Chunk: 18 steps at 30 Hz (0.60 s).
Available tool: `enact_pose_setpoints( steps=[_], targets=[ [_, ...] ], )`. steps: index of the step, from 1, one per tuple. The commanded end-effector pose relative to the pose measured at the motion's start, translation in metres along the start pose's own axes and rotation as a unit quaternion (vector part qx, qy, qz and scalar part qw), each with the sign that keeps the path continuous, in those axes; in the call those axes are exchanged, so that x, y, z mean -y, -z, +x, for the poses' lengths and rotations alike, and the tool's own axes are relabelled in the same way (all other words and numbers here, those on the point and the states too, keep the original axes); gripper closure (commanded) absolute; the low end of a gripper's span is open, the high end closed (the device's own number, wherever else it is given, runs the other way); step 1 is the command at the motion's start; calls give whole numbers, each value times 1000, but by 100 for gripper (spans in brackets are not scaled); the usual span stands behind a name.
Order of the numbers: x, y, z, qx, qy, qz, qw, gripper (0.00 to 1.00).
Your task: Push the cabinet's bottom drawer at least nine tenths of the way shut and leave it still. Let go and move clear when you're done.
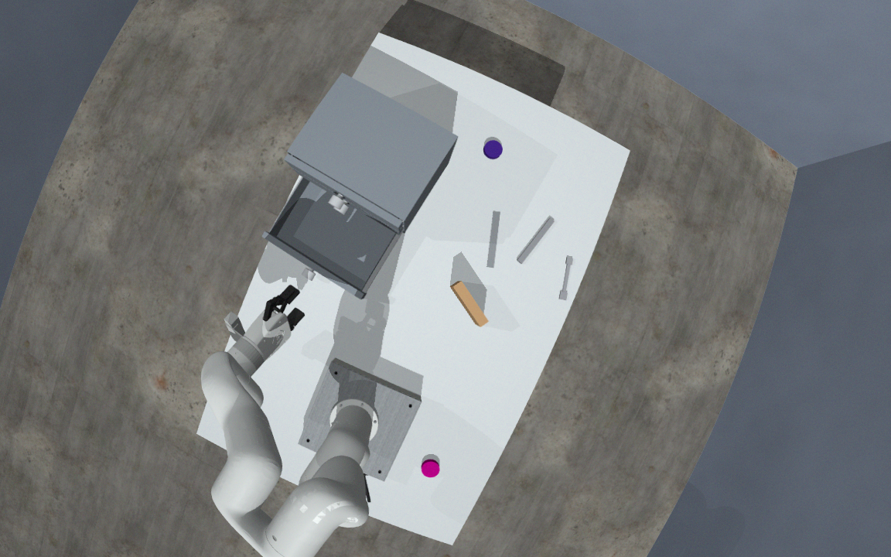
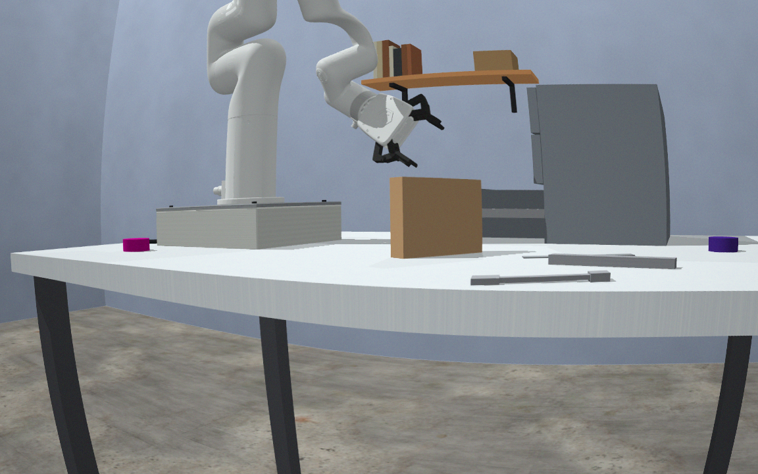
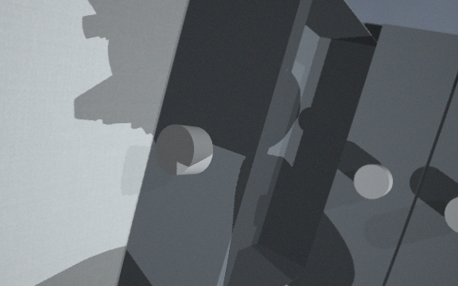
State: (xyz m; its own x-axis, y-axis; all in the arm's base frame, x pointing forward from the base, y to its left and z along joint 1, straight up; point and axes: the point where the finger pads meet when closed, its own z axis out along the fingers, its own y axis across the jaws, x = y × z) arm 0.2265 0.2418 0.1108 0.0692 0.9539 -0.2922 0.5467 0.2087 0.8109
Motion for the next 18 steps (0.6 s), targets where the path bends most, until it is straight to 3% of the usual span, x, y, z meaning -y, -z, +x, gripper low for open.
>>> enact_pose_setpoints(
  steps=[1,3,6,9,14,16,17,18],
  targets=[
    [-1,0,0,1,-6,2,1000,0],
    [-3,-1,-2,11,-33,18,999,0],
    [-12,-3,-9,49,-134,75,987,0],
    [-22,-3,-13,66,-187,102,975,0],
    [-29,-2,-14,101,-292,158,938,0],
    [-29,-2,-14,101,-292,158,938,0],
    [-37,0,-14,119,-352,187,909,0],
    [-37,0,-14,123,-364,194,903,0]
  ],
)
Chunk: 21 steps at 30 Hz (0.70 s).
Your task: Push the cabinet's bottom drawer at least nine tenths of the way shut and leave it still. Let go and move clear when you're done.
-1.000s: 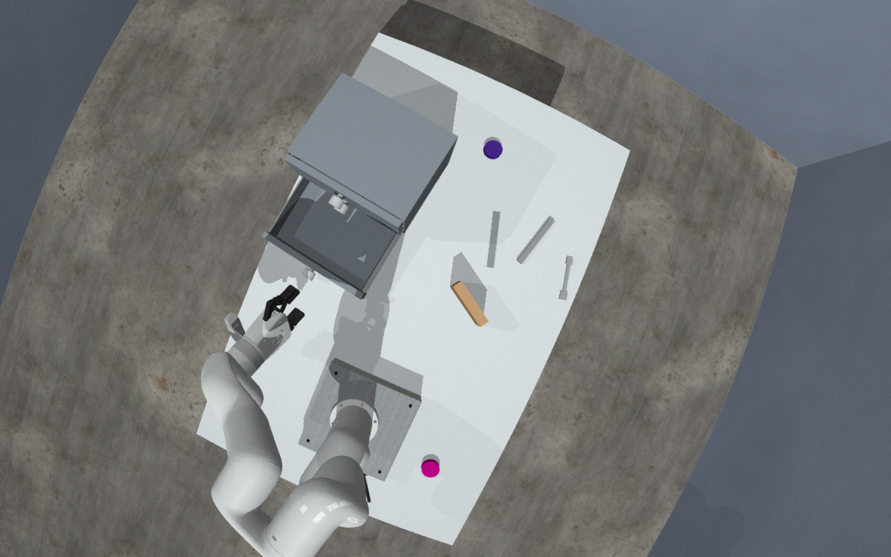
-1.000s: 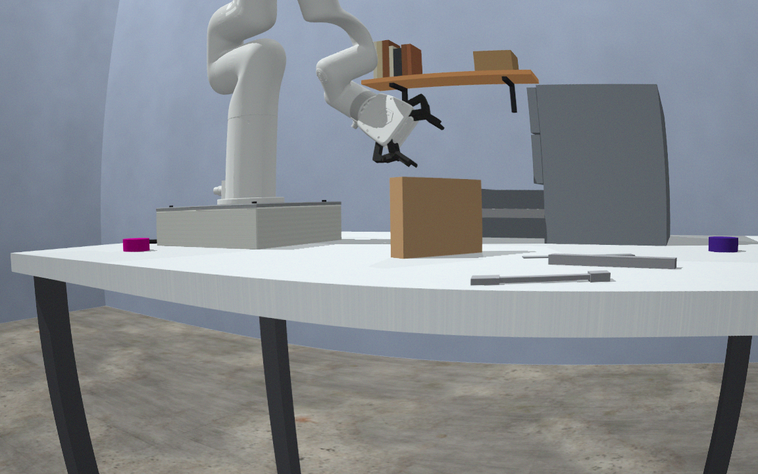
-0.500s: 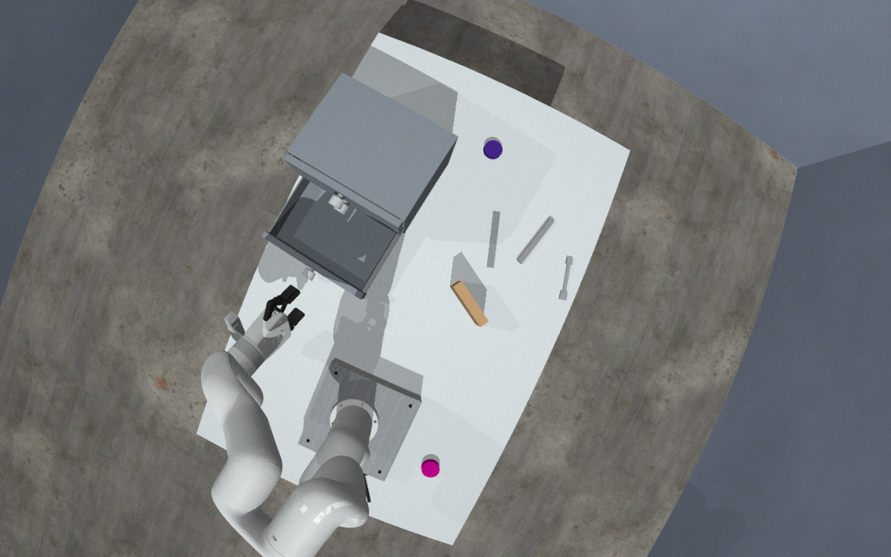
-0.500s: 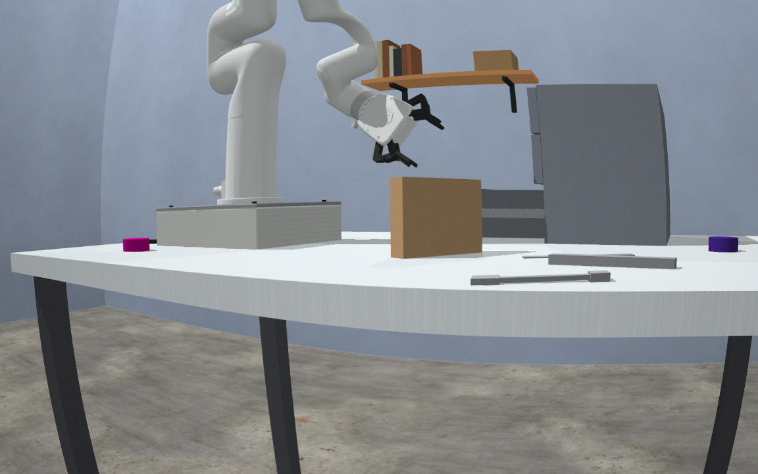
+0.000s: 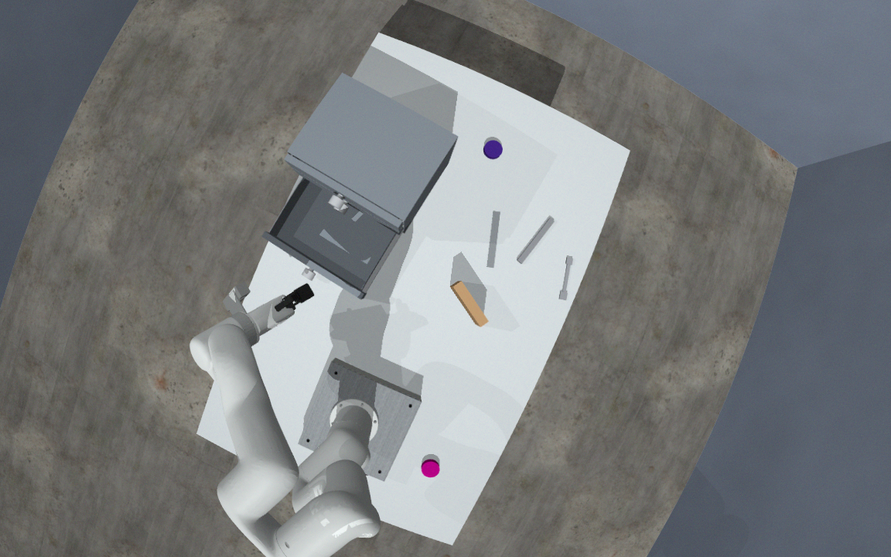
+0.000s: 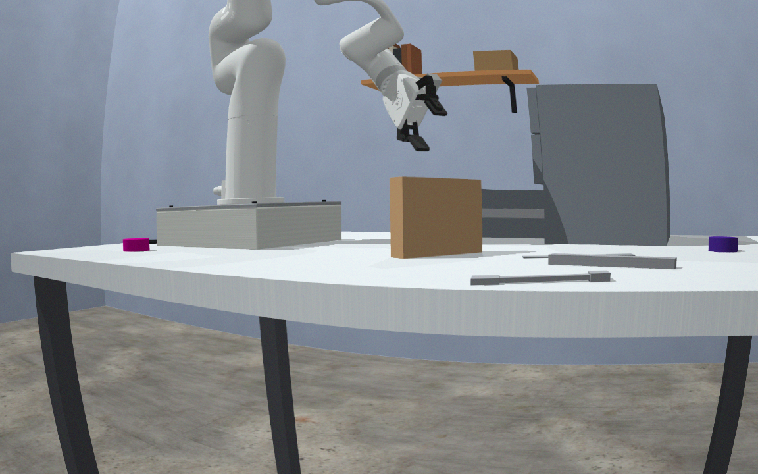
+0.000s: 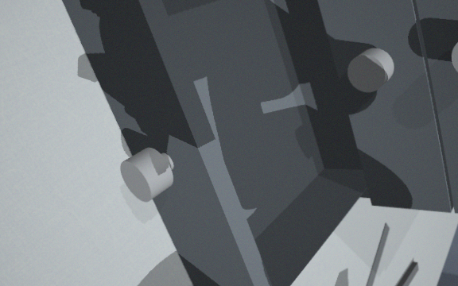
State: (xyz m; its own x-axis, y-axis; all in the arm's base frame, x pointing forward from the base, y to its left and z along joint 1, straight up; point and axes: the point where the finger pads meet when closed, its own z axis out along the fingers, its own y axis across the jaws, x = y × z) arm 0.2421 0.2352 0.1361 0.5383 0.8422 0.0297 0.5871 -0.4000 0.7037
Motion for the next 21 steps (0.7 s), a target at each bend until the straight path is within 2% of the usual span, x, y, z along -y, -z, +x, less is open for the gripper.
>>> enact_pose_setpoints(
  steps=[1,6,7,9,13,15,16,20,21],
  targets=[
    [-16,9,8,38,-118,64,990,0],
    [-24,16,15,69,-224,119,965,0],
    [-34,22,22,72,-247,129,958,0],
    [-34,22,22,84,-288,151,942,0],
    [-54,36,35,100,-371,192,903,0],
    [-54,36,35,100,-371,192,903,0],
    [-63,41,41,112,-428,222,869,0],
    [-83,53,53,123,-495,257,821,0],
    [-86,54,54,124,-503,261,814,0]
  ],
)
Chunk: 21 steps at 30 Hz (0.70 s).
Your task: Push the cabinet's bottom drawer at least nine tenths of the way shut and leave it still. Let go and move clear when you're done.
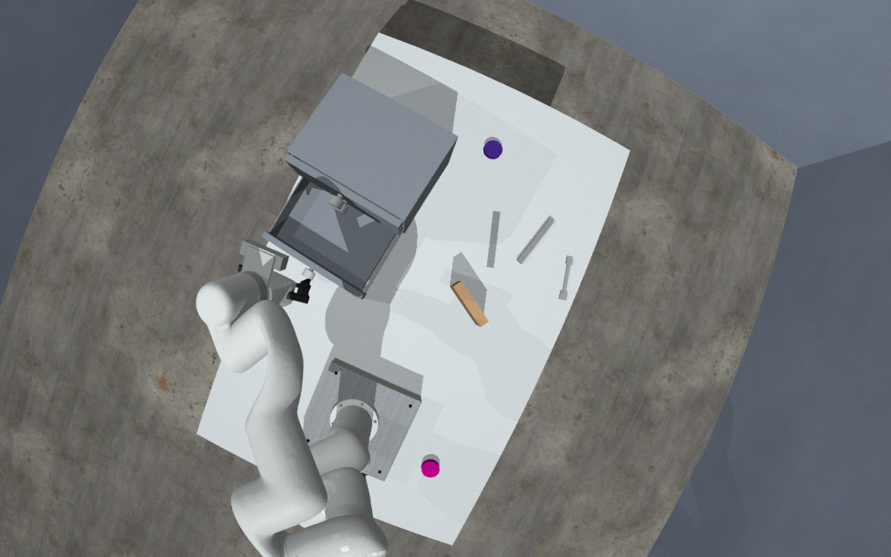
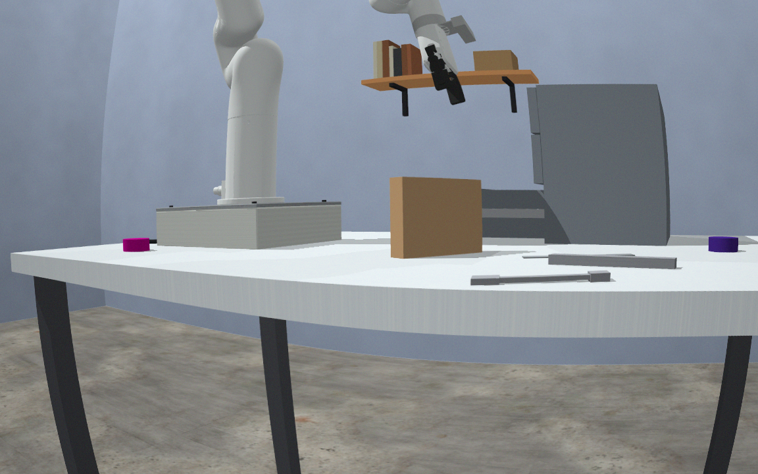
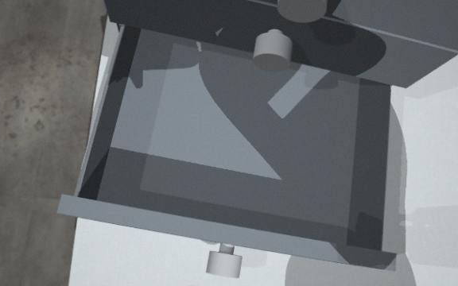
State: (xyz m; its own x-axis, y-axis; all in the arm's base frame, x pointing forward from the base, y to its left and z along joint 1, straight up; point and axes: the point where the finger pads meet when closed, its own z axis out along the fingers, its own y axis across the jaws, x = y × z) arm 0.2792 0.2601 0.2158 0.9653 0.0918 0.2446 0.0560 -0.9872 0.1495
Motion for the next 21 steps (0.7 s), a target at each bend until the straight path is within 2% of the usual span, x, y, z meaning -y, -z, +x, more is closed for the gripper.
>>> enact_pose_setpoints(
  steps=[1,14,21],
  targets=[
    [2,19,16,23,-88,53,994,0],
    [3,17,15,23,-89,54,994,0],
    [6,-2,10,23,-89,54,994,0]
  ],
)
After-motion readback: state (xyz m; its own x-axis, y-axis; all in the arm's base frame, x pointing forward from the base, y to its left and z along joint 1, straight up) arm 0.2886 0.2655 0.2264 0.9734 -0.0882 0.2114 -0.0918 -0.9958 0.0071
